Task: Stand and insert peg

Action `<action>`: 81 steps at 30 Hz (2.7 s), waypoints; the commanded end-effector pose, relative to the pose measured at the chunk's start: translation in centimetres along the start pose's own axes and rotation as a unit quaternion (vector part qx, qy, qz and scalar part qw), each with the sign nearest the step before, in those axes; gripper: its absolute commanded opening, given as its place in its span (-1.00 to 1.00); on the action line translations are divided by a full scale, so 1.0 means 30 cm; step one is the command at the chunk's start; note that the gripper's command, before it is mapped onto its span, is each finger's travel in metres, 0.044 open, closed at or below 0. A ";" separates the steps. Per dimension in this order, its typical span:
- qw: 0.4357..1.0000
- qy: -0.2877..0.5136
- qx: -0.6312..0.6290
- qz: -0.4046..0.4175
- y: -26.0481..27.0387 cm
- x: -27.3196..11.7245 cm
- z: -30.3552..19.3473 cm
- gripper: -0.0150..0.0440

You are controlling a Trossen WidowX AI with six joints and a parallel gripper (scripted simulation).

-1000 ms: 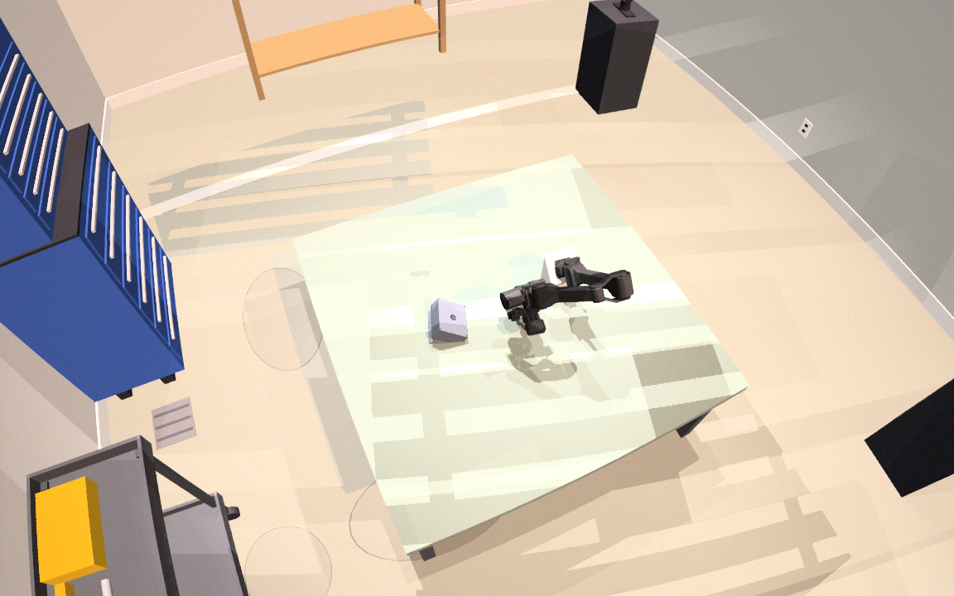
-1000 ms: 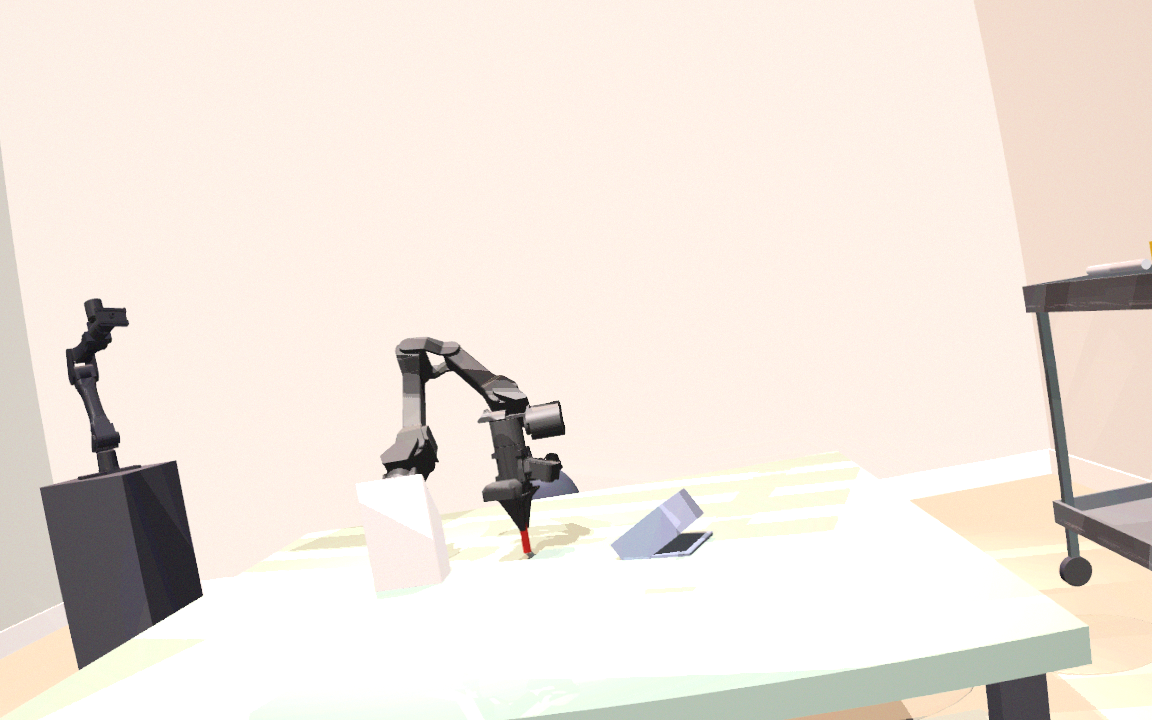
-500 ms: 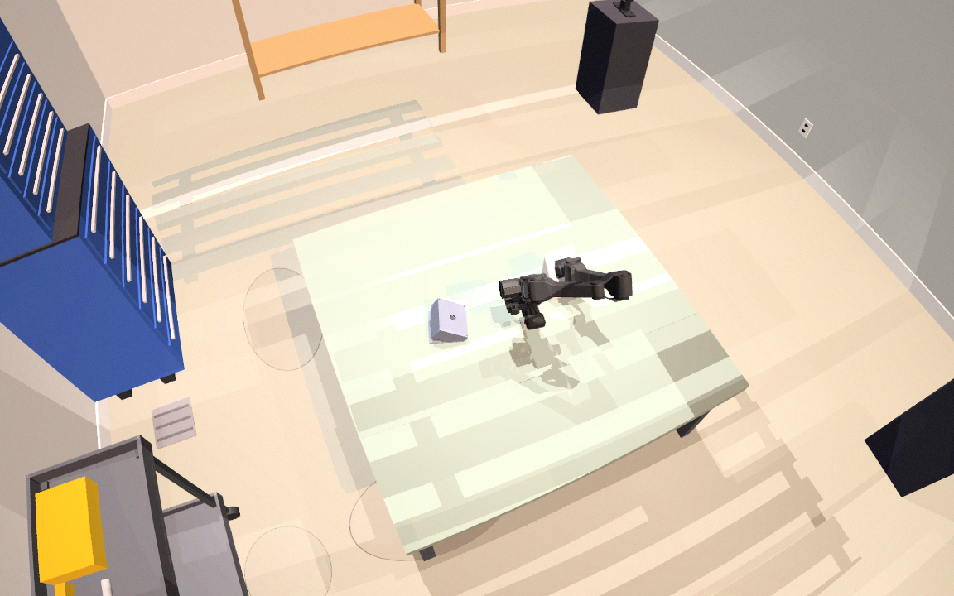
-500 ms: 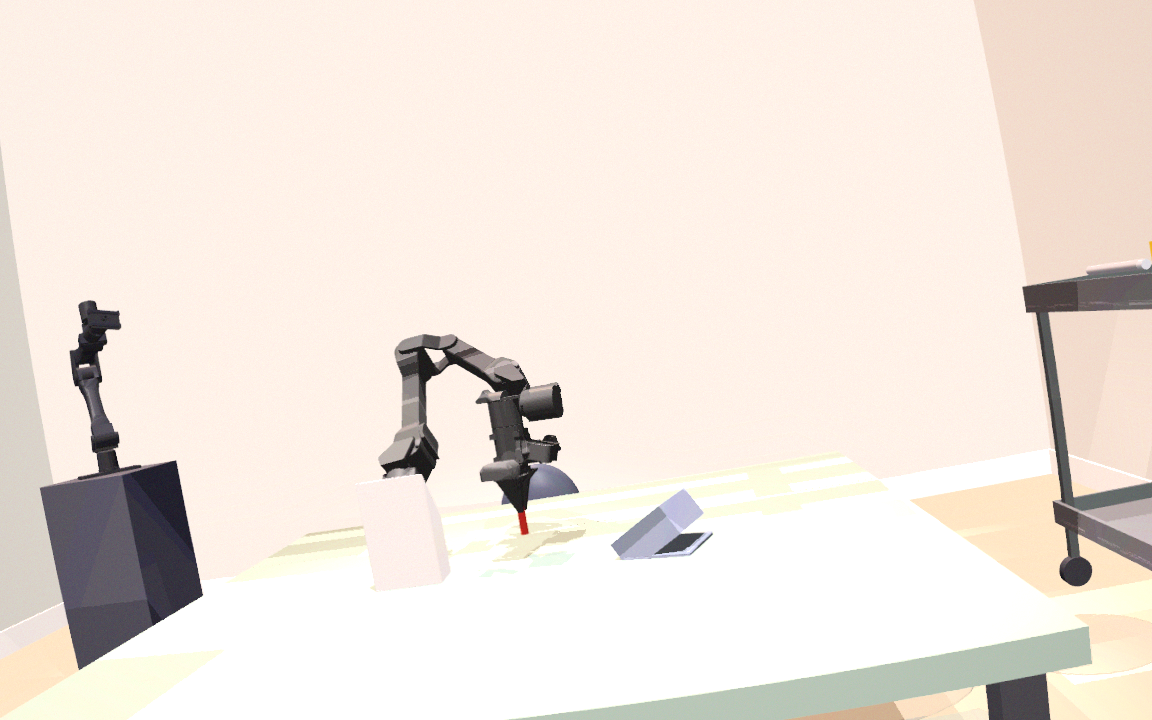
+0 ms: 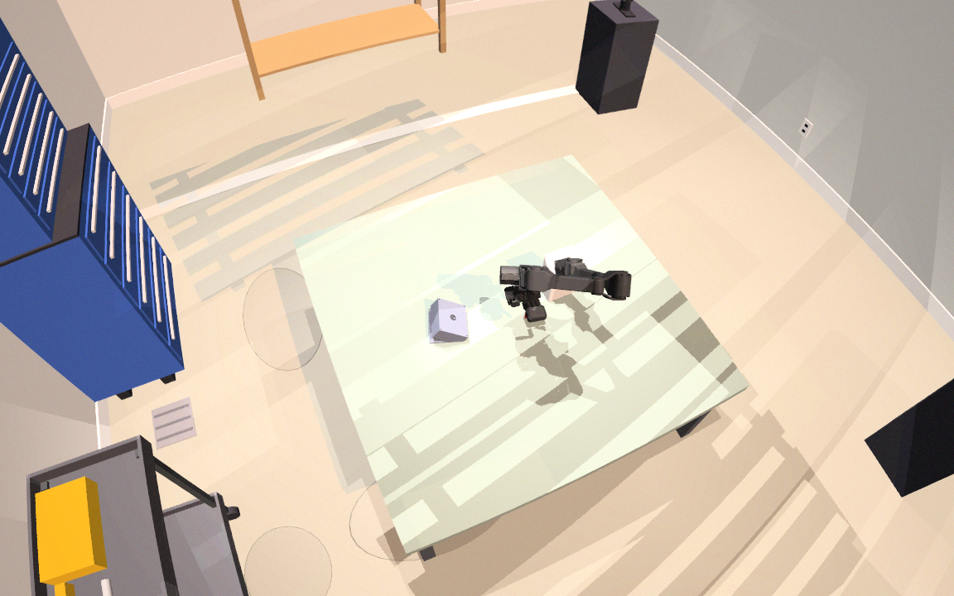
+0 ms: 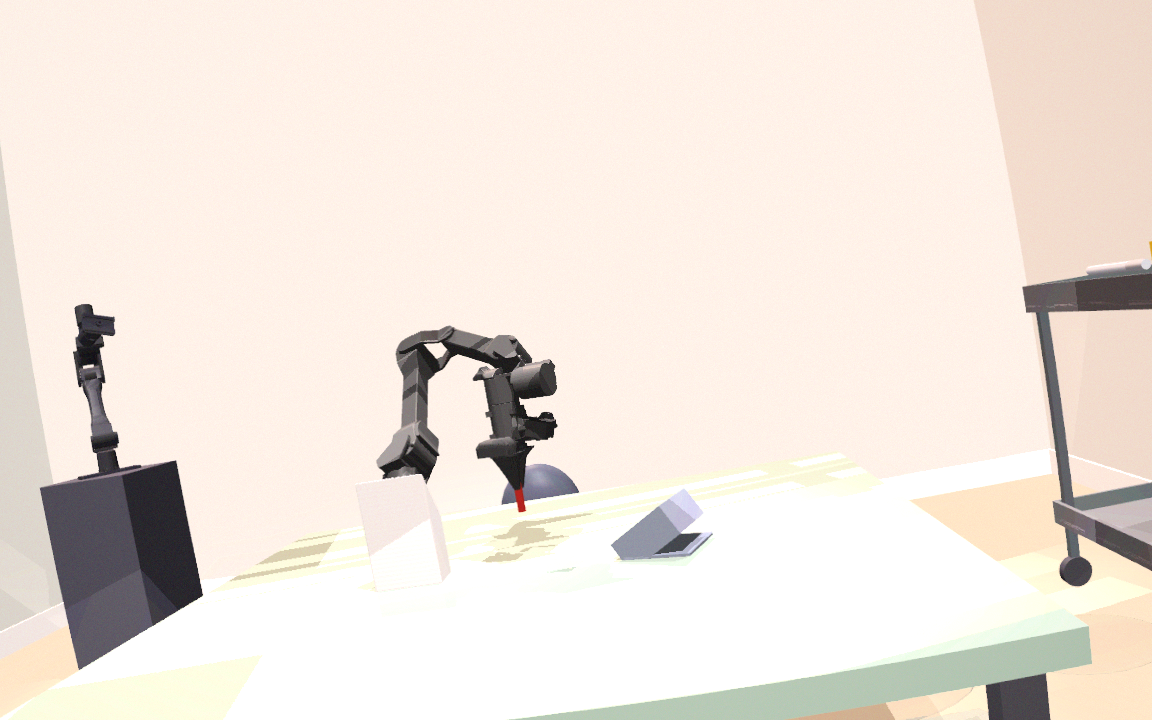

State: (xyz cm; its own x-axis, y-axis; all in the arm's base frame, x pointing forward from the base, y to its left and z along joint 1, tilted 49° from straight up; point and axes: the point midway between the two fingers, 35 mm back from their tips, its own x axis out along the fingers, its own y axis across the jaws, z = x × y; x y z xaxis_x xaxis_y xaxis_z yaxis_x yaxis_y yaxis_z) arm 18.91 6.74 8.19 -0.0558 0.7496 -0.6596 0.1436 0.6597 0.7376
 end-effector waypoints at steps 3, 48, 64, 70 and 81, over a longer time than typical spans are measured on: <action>1.000 -0.009 0.000 -0.004 -0.009 -0.011 0.021 -0.49; 0.986 -0.160 0.038 -0.028 -0.110 -0.065 0.319 -0.49; 0.975 -0.214 0.052 -0.027 -0.137 -0.102 0.421 -0.49; 0.970 -0.235 0.056 -0.025 -0.146 -0.117 0.459 -0.49; 0.965 -0.254 0.061 -0.023 -0.156 -0.119 0.504 -0.49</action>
State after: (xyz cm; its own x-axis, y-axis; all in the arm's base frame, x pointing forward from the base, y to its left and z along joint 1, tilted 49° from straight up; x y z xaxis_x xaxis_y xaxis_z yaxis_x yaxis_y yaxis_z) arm 33.09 0.11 5.19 0.4192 0.5806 -0.6979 0.2616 0.6589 0.7053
